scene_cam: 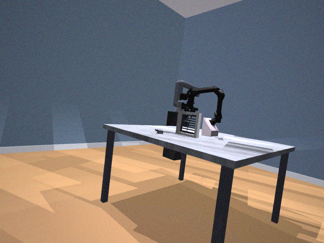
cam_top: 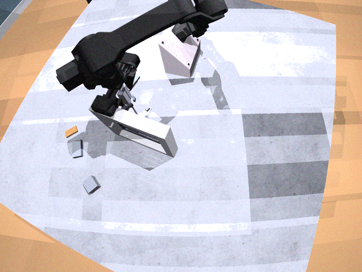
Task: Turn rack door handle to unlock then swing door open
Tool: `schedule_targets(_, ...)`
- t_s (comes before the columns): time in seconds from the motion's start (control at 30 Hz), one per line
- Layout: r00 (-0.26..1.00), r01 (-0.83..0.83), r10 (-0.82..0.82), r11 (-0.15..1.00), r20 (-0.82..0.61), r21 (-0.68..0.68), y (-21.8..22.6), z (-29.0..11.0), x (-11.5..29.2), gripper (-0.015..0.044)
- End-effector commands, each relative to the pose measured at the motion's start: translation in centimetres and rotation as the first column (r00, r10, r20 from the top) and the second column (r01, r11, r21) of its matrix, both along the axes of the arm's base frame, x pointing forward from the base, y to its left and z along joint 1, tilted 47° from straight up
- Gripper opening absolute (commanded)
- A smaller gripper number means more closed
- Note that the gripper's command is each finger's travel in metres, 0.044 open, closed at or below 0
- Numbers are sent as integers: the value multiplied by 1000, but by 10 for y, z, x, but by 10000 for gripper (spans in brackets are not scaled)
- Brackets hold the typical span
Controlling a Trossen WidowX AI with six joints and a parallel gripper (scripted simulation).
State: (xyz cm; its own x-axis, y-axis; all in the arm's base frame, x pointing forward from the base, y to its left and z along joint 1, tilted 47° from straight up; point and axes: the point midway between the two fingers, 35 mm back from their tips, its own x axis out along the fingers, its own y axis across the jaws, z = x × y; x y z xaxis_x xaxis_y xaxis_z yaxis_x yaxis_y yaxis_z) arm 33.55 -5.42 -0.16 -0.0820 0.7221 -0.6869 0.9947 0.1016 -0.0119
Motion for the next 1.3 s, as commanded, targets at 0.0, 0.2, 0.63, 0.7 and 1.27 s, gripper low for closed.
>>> schedule_targets(0.0, 985, -116, 114, 993, 128, 7, -1, 1, 0, 288)
schedule_targets(0.2, 892, -314, 302, 949, 336, -17, -1, 1, 0, 288)
schedule_targets(0.63, 445, -647, 581, 735, 681, -205, -1, 1, 0, 288)
schedule_targets(0.7, 354, -679, 603, 691, 715, -247, -1, 1, 0, 288)
schedule_targets(1.27, -456, -692, 522, 301, 721, -656, 0, 1, 0, 288)
